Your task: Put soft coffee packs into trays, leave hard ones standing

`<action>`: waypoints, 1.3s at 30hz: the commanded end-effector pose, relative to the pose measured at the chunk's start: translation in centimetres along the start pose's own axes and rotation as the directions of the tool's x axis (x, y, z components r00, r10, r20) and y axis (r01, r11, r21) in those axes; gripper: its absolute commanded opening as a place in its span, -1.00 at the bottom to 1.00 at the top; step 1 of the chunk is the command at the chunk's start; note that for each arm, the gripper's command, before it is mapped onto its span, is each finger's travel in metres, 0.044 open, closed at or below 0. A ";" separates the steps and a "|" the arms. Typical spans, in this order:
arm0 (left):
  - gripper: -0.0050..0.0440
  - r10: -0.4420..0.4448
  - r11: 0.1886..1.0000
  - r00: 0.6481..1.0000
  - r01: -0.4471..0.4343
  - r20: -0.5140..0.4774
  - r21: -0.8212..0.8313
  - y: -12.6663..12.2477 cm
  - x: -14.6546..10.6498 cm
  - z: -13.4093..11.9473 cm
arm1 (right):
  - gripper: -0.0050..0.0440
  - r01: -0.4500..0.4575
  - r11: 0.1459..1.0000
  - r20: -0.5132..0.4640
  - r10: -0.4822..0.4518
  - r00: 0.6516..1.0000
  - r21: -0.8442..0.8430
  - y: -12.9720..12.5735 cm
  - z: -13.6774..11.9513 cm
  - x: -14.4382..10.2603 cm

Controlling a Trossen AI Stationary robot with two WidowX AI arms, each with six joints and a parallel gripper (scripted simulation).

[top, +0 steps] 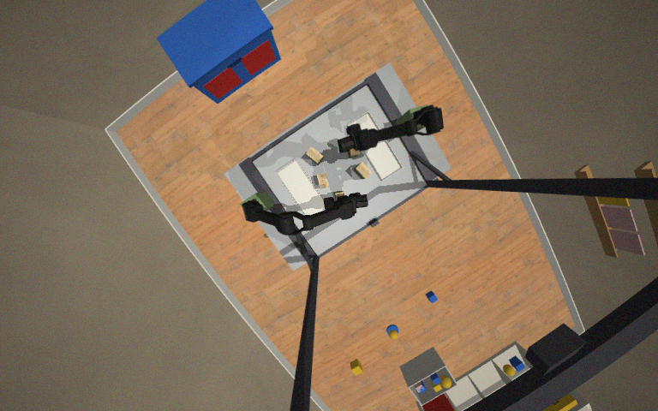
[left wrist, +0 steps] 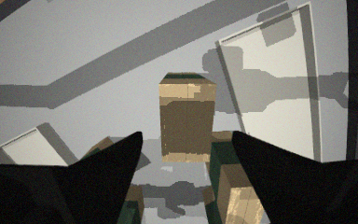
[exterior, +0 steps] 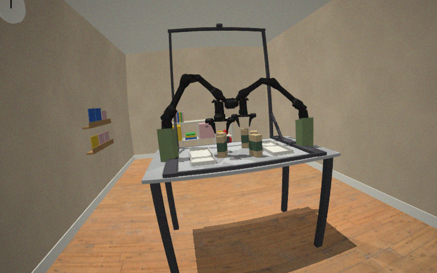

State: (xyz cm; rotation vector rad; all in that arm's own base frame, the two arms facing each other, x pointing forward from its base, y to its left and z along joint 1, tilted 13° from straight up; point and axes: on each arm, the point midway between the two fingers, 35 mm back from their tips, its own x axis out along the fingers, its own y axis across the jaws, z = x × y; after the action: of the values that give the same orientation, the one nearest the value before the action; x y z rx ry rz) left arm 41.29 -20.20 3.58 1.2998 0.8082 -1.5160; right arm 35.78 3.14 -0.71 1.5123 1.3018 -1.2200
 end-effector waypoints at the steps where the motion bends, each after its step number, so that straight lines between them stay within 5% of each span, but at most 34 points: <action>1: 0.69 0.025 1.000 1.000 -0.025 -0.003 0.007 0.4 -0.8 0.1 | 0.70 -0.027 1.000 -0.002 0.027 1.000 -0.002 0.5 -0.2 -0.7; 39: 0.69 0.025 1.000 1.000 -0.025 -0.002 0.007 0.5 2.3 0.1 | 0.70 -0.026 1.000 -0.002 0.026 1.000 -0.002 0.5 -0.2 3.6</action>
State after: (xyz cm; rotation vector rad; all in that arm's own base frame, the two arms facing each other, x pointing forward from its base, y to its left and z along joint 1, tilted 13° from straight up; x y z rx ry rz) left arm 41.42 -20.88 1.02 1.3059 0.7996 -1.5172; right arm 35.94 4.05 -4.35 1.5147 1.2983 -1.2150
